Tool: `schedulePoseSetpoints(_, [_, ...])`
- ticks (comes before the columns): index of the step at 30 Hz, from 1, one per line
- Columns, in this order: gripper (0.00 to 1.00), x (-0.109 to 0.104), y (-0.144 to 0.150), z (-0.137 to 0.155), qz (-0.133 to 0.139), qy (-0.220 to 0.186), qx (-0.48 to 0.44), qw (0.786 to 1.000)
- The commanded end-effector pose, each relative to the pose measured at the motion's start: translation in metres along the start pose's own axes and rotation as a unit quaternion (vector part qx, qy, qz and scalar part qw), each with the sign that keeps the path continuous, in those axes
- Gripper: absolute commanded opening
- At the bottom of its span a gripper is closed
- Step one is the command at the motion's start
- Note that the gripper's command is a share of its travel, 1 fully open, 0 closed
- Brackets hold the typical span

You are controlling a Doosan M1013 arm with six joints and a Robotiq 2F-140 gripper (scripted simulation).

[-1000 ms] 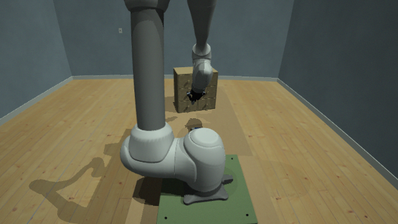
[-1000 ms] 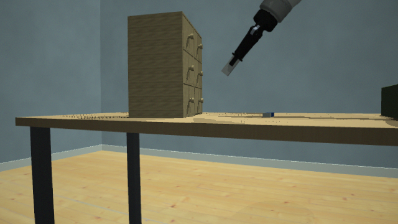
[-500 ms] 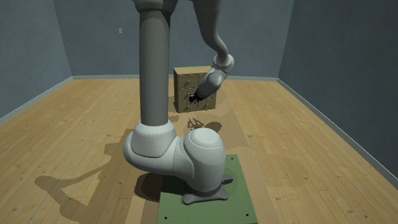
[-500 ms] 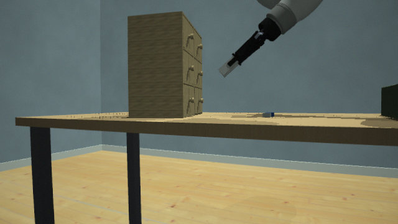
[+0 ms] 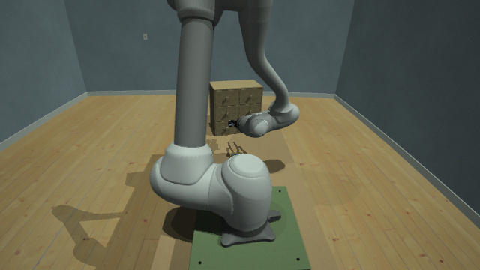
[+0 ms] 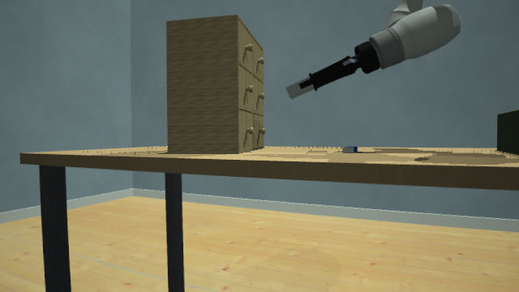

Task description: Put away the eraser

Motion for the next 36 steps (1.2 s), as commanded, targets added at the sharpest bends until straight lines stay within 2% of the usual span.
schedulePoseSetpoints(1, [0.2,0.003,-0.007,0.008,0.0,0.028,-0.002,1.0])
schedulePoseSetpoints(14, [0.2,0.019,-0.005,0.018,0.0,0.028,-0.002,1.0])
schedulePoseSetpoints(29, [0.2,0.087,0.006,0.061,0.0,0.028,-0.002,1.0])
schedulePoseSetpoints(36, [0.2,0.099,0.008,0.068,0.0,0.028,-0.002,1.0])
Point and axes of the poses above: the point where the finger pads meet when closed, its own x axis out along the fingers, its own y axis across the jaws, z = x × y, the point moved 10 cm from there along -x, back along the fingers, and after that the axes turned 13 degrees about x, right-handed, at the moved point
